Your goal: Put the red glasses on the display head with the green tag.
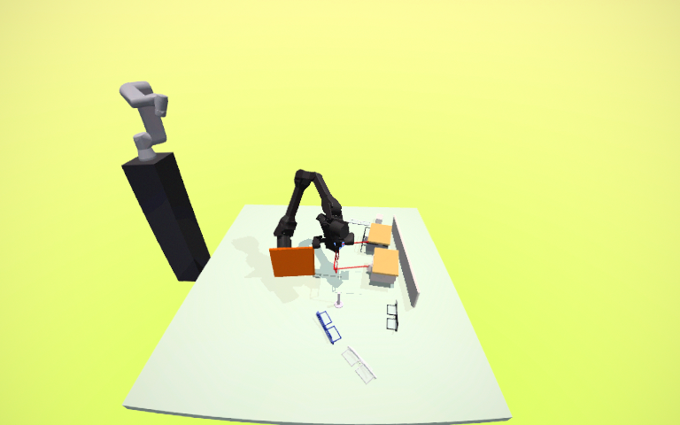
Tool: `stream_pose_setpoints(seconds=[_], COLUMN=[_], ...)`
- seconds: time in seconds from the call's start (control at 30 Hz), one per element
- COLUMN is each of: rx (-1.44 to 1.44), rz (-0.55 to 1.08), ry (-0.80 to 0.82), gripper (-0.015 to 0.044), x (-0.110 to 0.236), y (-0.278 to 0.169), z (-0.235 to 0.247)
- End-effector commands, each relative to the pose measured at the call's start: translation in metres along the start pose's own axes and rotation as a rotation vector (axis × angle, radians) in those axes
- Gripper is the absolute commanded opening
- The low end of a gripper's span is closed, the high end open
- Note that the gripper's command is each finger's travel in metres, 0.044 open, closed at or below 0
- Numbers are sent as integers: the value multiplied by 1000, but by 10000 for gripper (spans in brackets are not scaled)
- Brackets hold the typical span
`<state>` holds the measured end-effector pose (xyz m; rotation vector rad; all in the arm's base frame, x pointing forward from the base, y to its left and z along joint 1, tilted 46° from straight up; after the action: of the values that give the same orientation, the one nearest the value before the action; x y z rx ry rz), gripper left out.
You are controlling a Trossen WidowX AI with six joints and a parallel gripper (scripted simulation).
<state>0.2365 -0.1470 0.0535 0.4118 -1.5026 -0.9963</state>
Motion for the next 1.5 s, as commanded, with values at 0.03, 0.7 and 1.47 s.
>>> stream_pose_setpoints(seconds=[0.03, 0.7, 1.47], rx=[-22, -87, -89], rz=[28, 155, 146], ry=[50, 212, 223], gripper=[0, 0, 0], x=[-10, -57, -80], y=[21, 107, 106], z=[-1, 11, 15])
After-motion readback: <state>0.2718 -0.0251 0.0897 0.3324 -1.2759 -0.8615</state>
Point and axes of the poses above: the point midway between the two fingers, 35 mm back from their tips, its own x axis back along the fingers, its own z axis across the jaws, y = z × x, the point moved 10 cm from there along x, back along the fingers, and after that the axes turned 10 degrees about -x, right-handed, at the moved point
